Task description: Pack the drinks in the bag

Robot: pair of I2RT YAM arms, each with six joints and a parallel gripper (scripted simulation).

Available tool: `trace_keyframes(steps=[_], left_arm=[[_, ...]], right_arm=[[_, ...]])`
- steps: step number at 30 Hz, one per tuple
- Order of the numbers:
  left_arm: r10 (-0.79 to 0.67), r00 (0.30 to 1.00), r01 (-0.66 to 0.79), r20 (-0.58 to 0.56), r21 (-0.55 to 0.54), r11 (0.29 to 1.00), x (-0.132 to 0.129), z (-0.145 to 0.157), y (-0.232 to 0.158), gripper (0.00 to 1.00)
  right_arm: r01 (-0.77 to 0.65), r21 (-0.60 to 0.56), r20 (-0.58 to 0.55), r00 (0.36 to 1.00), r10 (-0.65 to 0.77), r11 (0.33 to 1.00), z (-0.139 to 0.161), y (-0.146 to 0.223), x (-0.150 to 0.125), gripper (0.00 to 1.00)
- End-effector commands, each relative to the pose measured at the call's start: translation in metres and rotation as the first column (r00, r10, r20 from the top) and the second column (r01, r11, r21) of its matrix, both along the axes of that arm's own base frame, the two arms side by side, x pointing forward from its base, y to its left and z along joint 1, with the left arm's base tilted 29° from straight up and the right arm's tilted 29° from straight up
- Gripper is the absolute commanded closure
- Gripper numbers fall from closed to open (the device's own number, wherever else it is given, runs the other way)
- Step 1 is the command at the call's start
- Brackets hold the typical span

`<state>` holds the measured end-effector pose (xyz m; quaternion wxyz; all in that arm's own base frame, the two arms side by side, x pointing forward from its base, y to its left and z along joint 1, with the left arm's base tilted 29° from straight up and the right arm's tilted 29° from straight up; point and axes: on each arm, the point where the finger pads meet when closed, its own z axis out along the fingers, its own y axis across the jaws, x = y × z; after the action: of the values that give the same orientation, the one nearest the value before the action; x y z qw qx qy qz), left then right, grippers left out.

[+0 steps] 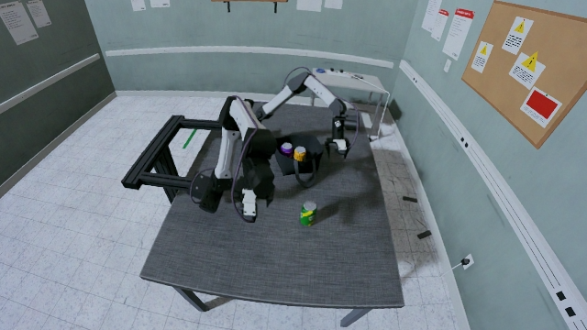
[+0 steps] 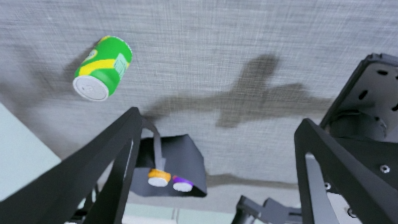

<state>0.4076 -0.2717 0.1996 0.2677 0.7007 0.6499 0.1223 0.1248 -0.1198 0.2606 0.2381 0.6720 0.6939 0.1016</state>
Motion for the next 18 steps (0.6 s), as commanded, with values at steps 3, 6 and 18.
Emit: trace_keyframes(steps=[3, 6, 18], left_arm=[[0.007, 0.998, 0.000, 0.060, -0.112, 0.994, 0.007, 0.001, -0.073, 0.16], [-0.005, 0.999, 0.012, 0.048, -0.136, 0.991, -0.001, -0.014, -0.106, 0.16], [-0.047, 0.999, 0.049, 0.012, -0.217, 0.975, -0.045, -0.066, -0.207, 0.16]], right_arm=[[-0.012, -0.008, 0.010, 1.000, 0.012, 1.000, 0.004, 0.004, 0.000, 0.14], [-0.012, -0.008, 0.010, 1.000, 0.012, 1.000, 0.004, 0.004, 0.000, 0.14], [-0.012, -0.008, 0.010, 1.000, 0.012, 1.000, 0.004, 0.004, 0.000, 0.14]])
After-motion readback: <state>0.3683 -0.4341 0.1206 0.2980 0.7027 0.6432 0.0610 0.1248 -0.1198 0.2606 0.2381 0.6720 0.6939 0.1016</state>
